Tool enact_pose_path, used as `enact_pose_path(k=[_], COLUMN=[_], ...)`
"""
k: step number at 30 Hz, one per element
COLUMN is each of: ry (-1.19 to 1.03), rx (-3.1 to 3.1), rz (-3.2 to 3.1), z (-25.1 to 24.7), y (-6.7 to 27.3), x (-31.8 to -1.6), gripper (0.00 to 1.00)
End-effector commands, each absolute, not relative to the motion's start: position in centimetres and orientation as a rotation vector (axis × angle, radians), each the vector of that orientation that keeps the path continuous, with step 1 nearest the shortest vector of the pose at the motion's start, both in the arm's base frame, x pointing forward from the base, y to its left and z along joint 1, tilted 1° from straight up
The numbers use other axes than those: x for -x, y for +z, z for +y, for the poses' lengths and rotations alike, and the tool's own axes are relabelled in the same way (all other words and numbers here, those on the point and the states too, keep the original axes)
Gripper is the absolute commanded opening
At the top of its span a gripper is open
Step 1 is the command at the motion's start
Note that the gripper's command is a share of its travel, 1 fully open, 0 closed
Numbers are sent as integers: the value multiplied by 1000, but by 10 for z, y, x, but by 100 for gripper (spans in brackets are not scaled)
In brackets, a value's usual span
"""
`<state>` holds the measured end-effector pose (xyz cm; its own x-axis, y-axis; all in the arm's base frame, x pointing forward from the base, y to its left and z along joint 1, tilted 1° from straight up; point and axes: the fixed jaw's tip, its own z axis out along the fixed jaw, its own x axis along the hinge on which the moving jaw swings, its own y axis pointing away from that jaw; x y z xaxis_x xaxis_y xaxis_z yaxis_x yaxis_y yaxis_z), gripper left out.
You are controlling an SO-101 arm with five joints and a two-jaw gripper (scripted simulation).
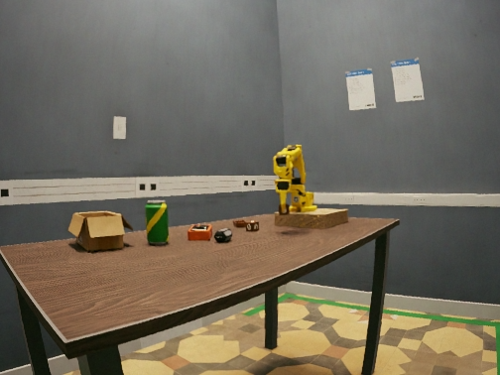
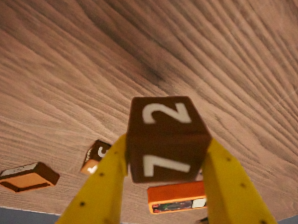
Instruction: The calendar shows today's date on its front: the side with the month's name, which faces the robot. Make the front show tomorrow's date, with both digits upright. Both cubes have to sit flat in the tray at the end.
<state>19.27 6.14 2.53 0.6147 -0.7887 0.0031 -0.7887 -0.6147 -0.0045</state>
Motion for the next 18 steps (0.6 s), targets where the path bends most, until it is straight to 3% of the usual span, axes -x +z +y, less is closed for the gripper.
enact_pose_path(k=[1, 18], ry=[-10, -10], rx=[2830, 2832], rz=[1349, 1345], z=[67, 67], y=[26, 20], x=[-189, -189], gripper=[0, 0])
